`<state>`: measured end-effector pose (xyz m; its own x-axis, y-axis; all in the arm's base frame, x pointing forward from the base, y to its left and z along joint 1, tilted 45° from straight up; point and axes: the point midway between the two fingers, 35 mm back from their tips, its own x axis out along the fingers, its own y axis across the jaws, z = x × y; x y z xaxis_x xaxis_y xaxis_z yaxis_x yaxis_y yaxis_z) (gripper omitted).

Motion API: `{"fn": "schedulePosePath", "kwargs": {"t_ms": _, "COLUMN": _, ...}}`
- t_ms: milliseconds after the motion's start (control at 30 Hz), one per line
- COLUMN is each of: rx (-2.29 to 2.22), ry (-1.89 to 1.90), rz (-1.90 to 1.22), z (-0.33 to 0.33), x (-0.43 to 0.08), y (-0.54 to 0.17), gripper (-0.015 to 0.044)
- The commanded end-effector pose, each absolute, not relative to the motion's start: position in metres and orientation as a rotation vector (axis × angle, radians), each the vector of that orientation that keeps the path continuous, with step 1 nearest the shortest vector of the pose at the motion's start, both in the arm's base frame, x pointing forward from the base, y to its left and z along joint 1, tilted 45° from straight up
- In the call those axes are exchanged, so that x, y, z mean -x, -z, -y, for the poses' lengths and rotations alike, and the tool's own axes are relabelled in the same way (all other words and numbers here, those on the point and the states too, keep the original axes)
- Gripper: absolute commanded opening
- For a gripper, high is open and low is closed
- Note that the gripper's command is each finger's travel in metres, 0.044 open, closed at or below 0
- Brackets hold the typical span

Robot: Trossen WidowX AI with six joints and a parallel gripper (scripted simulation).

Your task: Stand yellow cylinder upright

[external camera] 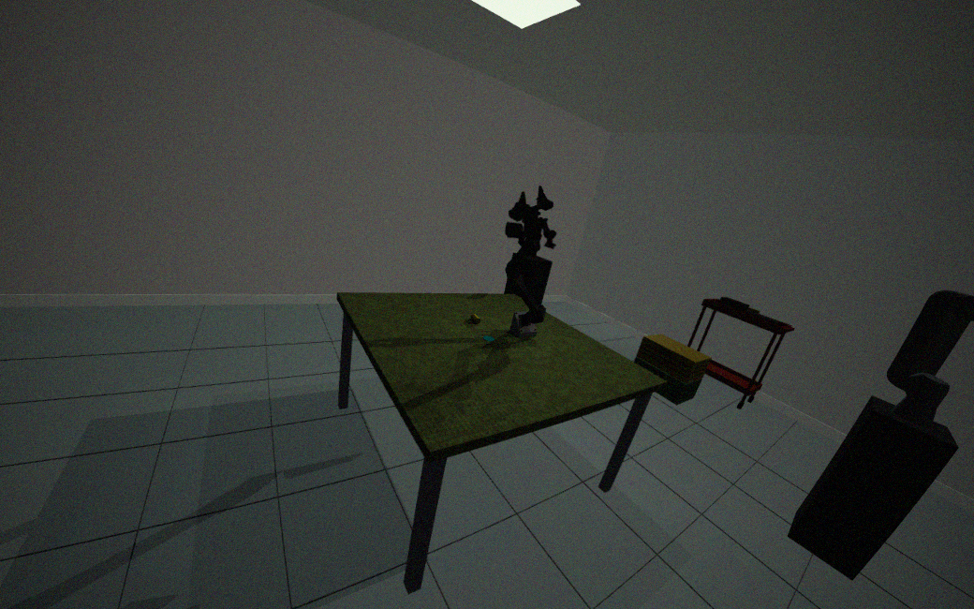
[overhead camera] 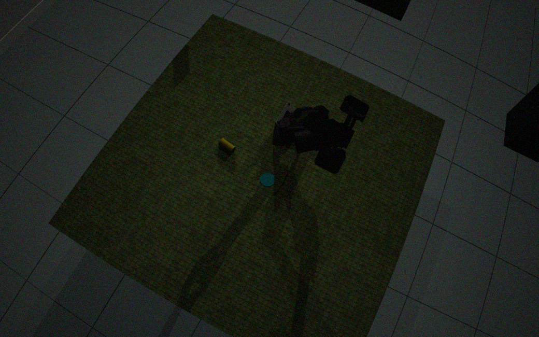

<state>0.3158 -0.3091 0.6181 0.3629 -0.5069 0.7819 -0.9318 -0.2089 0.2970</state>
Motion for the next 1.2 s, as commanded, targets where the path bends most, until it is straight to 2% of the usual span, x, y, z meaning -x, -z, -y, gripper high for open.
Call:
{"fn": "schedulePosePath", "kwargs": {"t_ms": 0, "rx": -1.845, "ry": -0.695, "rz": 1.259, "z": 0.309, "x": -0.314, "y": -0.619, "gripper": 0.0374}}
{"fn": "schedulePosePath", "kwargs": {"t_ms": 100, "rx": -1.765, "ry": -0.711, "rz": 1.304, "z": 0.309, "x": -0.288, "y": -0.633, "gripper": 0.0309}}
{"fn": "schedulePosePath", "kwargs": {"t_ms": 600, "rx": -1.216, "ry": -0.765, "rz": 1.527, "z": 0.266, "x": -0.13, "y": -0.705, "gripper": 0.0309}}
{"fn": "schedulePosePath", "kwargs": {"t_ms": 1167, "rx": -0.568, "ry": -0.759, "rz": 1.637, "z": 0.139, "x": -0.005, "y": -0.746, "gripper": 0.0309}}
